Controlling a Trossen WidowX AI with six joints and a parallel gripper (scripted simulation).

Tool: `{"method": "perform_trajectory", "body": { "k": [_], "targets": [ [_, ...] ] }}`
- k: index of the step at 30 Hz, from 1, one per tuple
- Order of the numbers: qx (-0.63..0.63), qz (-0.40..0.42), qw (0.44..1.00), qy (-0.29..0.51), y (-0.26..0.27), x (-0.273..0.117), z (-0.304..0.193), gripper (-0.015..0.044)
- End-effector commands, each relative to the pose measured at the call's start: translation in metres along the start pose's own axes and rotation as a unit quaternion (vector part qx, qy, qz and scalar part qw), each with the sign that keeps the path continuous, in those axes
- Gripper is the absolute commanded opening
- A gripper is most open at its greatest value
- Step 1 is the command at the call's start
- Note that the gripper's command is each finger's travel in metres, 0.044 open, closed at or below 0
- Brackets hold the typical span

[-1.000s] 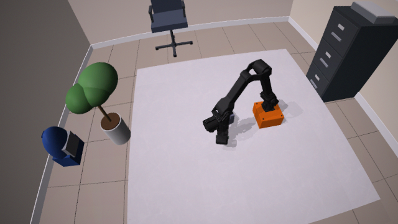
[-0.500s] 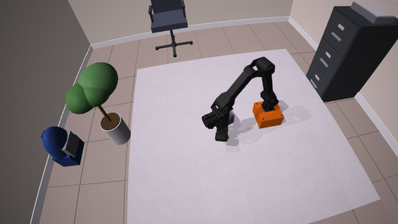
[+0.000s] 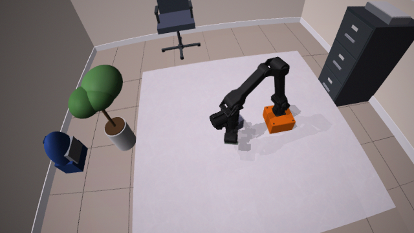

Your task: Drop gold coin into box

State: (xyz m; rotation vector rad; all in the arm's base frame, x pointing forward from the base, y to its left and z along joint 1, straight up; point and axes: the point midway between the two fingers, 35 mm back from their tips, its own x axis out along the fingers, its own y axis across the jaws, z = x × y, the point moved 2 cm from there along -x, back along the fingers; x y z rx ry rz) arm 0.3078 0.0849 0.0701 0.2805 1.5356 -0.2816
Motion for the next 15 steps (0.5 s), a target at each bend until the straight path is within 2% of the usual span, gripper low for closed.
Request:
{"method": "perform_trajectory", "body": {
  "k": [1, 6, 15],
  "targets": [
    [-0.001, 0.004, 1.0, -0.004, 0.0008, -0.0128, 0.0005, 0.0],
    [0.01, 0.004, 1.0, -0.004, 0.0002, -0.0166, -0.0001, 0.0],
    [0.163, 0.004, 0.987, -0.003, -0.0035, -0.0171, -0.001, 0.0]
  ]
}}
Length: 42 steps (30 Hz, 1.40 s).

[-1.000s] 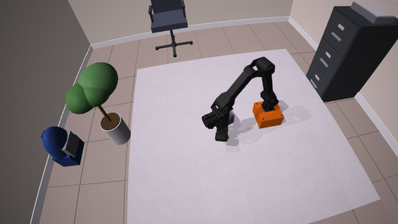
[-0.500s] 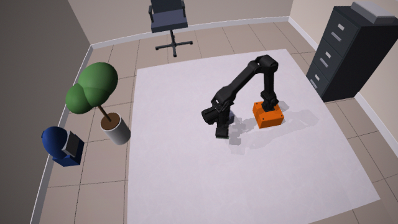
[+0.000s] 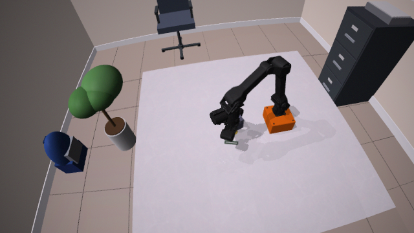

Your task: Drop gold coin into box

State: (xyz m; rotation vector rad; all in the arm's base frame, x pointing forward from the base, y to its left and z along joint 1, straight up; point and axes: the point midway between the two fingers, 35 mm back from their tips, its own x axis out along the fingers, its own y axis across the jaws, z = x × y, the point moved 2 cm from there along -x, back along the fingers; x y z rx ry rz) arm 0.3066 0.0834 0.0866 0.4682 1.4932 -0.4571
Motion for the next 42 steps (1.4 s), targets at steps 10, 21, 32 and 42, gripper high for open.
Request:
{"method": "perform_trajectory", "body": {
  "k": [10, 21, 32, 42],
  "targets": [
    [0.218, 0.0, 0.976, 0.001, -0.006, -0.001, 0.0, 0.0],
    [0.343, -0.001, 0.939, 0.001, -0.009, -0.002, 0.0, 0.0],
    [0.343, -0.001, 0.939, 0.0, -0.03, -0.002, 0.008, 0.0],
    [0.343, -0.002, 0.939, 0.0, -0.055, -0.003, 0.016, 0.0]
  ]
}}
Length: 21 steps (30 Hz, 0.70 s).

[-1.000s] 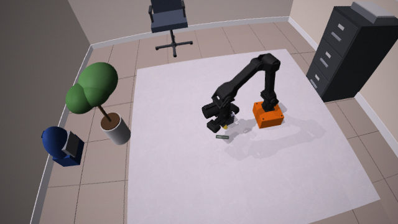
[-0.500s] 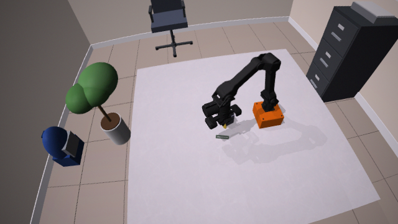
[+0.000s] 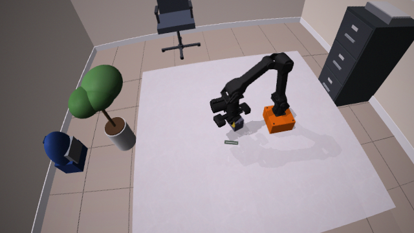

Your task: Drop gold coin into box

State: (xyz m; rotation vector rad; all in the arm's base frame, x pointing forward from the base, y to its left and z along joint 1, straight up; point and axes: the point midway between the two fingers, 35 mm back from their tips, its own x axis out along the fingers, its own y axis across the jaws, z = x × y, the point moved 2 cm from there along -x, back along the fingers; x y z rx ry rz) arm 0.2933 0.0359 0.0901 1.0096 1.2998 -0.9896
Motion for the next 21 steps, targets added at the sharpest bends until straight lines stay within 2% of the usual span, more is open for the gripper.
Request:
{"method": "perform_trajectory", "body": {
  "k": [1, 21],
  "targets": [
    [-0.001, -0.002, 1.0, 0.001, -0.008, 0.001, 0.008, 0.0],
    [-0.001, -0.003, 1.0, 0.0, -0.042, 0.002, 0.047, 0.0]
  ]
}}
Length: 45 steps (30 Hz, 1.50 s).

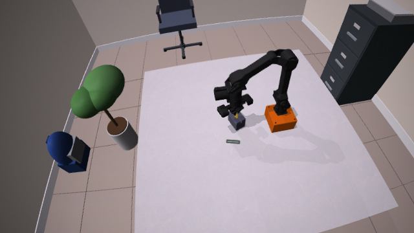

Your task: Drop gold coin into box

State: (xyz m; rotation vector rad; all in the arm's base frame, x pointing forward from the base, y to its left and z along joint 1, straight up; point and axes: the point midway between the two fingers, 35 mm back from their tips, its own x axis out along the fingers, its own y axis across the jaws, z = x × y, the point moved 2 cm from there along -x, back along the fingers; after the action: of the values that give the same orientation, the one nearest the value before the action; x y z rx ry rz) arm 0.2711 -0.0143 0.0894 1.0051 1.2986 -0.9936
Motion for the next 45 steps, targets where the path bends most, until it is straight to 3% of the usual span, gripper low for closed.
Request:
{"method": "perform_trajectory", "body": {
  "k": [1, 45],
  "targets": [
    [-0.001, -0.001, 1.0, 0.002, -0.009, 0.002, 0.006, 0.0],
    [-0.002, -0.001, 1.0, -0.001, -0.022, 0.003, 0.015, 0.0]
  ]
}}
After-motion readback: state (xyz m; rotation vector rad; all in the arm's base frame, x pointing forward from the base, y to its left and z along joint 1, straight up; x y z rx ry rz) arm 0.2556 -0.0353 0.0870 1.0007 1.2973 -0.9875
